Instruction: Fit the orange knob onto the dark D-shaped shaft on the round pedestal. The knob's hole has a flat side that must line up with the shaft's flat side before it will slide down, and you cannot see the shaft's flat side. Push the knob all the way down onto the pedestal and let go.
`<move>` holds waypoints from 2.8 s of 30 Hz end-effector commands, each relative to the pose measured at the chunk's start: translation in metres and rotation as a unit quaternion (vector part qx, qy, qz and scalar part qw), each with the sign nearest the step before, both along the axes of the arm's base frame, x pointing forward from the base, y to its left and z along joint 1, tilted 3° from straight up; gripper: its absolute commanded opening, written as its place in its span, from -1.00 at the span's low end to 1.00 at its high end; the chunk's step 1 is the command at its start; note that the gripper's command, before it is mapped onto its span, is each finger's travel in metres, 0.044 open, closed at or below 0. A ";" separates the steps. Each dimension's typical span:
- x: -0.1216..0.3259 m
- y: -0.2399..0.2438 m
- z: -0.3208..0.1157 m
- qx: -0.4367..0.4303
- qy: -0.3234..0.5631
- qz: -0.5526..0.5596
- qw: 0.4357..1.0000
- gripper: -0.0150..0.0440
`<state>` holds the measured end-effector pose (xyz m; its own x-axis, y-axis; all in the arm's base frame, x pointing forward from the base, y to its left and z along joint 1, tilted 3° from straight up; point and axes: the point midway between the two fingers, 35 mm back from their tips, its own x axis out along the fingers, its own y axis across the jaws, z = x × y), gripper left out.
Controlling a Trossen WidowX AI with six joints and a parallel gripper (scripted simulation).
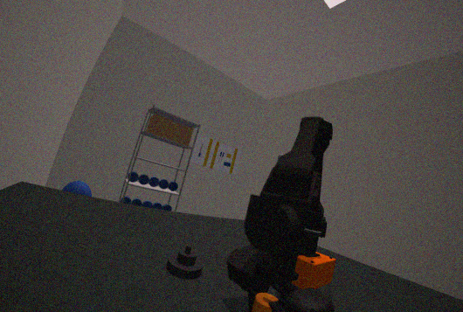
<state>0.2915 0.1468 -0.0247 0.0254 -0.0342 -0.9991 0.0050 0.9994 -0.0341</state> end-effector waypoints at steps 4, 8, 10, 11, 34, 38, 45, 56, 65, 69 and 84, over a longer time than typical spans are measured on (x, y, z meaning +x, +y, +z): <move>0.007 -0.002 0.005 0.003 -0.017 0.007 1.000 -0.45; 0.011 0.000 0.025 0.003 -0.021 0.009 1.000 -0.49; 0.012 0.001 0.035 0.003 -0.020 0.008 1.000 -0.49; 0.012 0.002 0.040 0.003 -0.019 0.008 1.000 -0.49; -0.002 0.004 0.140 0.002 0.000 0.000 1.000 -0.49; 0.002 -0.002 0.138 0.002 -0.001 -0.002 1.000 -0.49; 0.013 -0.020 0.135 0.002 -0.002 -0.008 1.000 -0.49; 0.028 -0.050 0.129 0.001 -0.003 -0.013 1.000 -0.49; 0.039 -0.075 0.123 0.000 -0.004 -0.010 1.000 -0.49; 0.044 -0.087 0.121 -0.001 -0.004 -0.009 1.000 -0.49; 0.056 -0.132 0.112 -0.003 -0.004 -0.006 1.000 -0.49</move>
